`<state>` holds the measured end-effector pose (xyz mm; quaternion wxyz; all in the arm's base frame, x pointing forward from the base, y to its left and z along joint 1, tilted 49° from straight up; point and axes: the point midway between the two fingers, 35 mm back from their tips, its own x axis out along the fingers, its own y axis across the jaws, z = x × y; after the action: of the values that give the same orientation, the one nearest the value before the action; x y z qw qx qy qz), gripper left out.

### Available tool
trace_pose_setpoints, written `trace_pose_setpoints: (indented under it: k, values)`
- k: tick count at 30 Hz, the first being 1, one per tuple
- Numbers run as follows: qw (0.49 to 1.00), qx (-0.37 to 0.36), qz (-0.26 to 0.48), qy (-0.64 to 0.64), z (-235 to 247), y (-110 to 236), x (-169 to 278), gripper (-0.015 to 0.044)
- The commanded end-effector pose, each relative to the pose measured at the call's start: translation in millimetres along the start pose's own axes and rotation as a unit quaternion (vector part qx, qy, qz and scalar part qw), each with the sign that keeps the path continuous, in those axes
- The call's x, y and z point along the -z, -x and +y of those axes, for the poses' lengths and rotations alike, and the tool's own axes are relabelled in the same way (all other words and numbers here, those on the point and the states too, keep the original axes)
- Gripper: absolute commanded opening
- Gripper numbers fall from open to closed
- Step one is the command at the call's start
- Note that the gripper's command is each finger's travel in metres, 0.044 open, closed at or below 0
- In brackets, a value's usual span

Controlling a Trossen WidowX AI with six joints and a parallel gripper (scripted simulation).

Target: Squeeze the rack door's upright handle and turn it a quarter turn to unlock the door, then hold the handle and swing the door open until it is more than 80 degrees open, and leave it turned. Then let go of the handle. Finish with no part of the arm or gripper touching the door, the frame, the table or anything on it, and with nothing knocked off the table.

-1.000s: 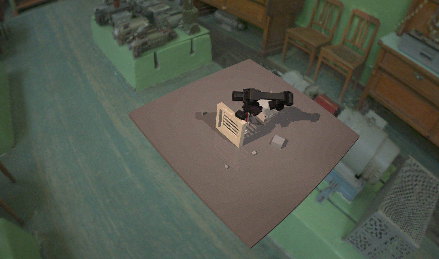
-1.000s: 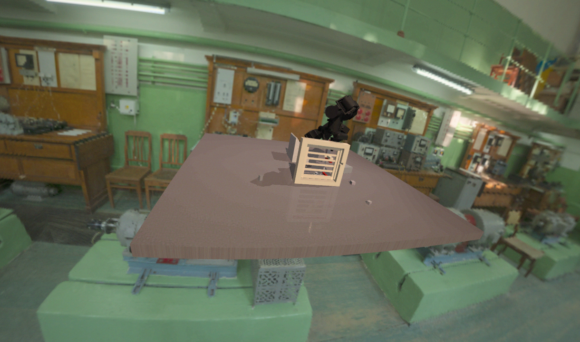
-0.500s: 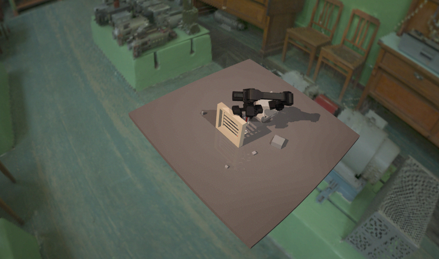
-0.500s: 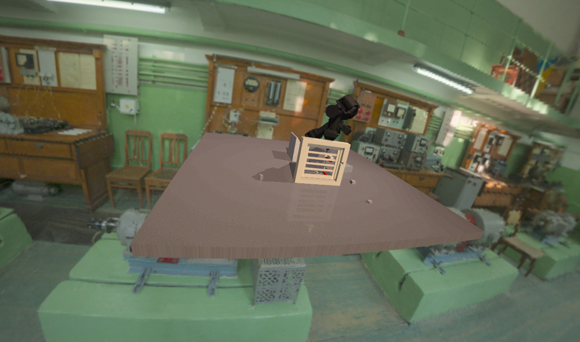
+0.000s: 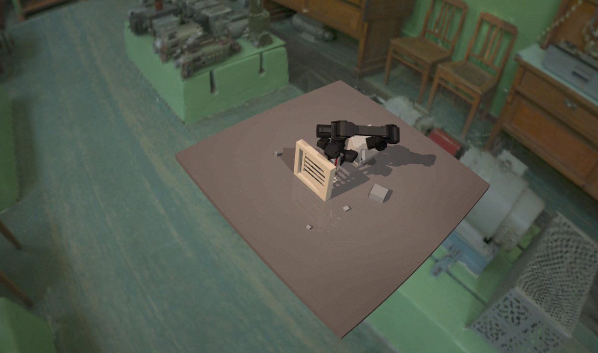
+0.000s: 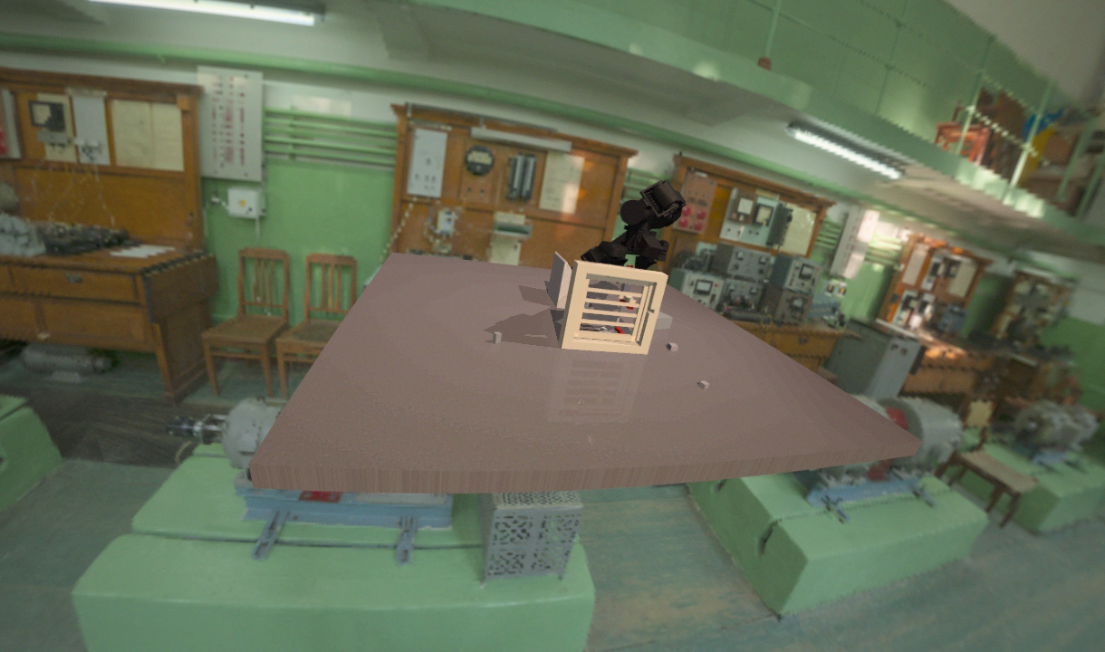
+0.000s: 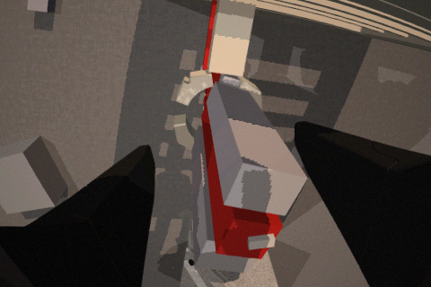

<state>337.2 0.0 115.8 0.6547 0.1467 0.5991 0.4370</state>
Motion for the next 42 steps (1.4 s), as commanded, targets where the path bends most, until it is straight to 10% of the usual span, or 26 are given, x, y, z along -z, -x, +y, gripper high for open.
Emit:
trace_pose_setpoints:
  k: [1, 16, 37, 42]
  values:
    - [0.994, 0.0, 0.0, -0.107, -0.1, 0.2, -0.1, 0.0292]
    - [0.888, 0.0, 0.0, -0.461, -0.1, 0.2, -0.1, 0.0292]
    - [0.545, 0.0, 0.0, -0.839, -0.1, 0.2, -0.1, 0.0292]
    - [0.531, 0.0, 0.0, -0.847, -0.1, 0.2, -0.1, 0.0292]
